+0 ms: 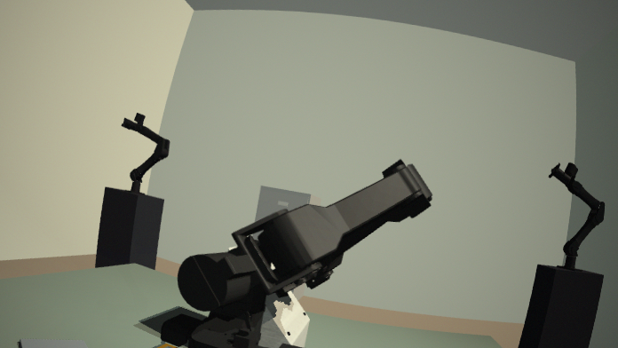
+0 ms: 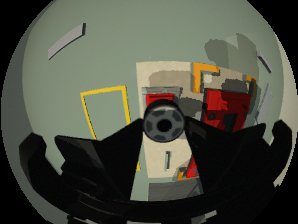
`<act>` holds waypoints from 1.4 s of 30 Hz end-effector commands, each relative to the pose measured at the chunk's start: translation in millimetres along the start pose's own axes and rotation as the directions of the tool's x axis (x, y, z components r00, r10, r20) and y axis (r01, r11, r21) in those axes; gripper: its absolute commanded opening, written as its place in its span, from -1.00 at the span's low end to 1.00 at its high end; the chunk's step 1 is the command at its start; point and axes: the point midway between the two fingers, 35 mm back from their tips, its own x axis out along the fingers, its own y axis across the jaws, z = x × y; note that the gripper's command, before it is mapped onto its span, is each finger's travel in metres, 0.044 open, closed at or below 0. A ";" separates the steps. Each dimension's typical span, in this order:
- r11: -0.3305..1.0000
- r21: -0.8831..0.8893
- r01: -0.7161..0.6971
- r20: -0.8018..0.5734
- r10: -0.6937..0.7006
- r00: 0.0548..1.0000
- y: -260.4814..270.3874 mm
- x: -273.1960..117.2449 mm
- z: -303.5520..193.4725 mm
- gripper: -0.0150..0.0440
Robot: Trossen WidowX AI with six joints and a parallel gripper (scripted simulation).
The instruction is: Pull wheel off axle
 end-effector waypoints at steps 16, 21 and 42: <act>1.000 0.000 -0.001 0.011 0.001 1.000 0.1 -10.6 1.4 -0.49; 1.000 0.000 -0.001 0.011 0.001 1.000 0.1 -12.3 1.3 -0.49; 1.000 0.001 -0.002 0.013 0.002 1.000 0.2 -19.2 0.9 -0.49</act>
